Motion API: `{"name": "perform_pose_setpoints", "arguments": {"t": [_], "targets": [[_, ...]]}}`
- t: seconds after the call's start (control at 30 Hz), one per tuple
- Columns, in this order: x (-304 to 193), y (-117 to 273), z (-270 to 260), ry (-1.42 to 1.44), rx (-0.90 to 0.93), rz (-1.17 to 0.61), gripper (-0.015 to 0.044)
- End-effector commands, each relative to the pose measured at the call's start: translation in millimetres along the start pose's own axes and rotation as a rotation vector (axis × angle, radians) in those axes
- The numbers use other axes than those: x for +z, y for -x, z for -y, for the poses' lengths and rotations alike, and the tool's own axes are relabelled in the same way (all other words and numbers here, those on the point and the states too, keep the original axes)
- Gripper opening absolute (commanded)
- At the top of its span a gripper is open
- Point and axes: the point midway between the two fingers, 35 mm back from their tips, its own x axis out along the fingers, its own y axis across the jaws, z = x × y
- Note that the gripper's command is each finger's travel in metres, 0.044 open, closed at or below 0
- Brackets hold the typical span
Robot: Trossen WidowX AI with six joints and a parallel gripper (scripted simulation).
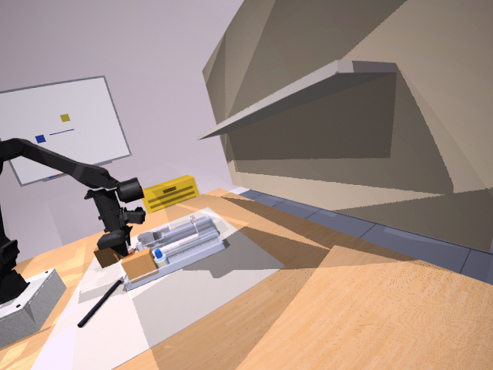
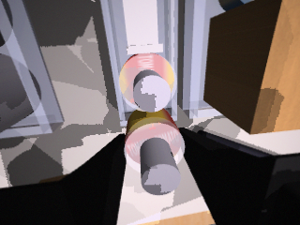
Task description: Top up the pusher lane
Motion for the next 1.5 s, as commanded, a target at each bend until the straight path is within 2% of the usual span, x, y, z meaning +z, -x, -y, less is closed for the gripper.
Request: {"name": "perform_pose_setpoints", "arguments": {"t": [0.0,1.47], "targets": [[13,4,0,0.003,0.002,0.035,0.0],[32,11,0,0.003,0.002,0.037,0.0]]}}
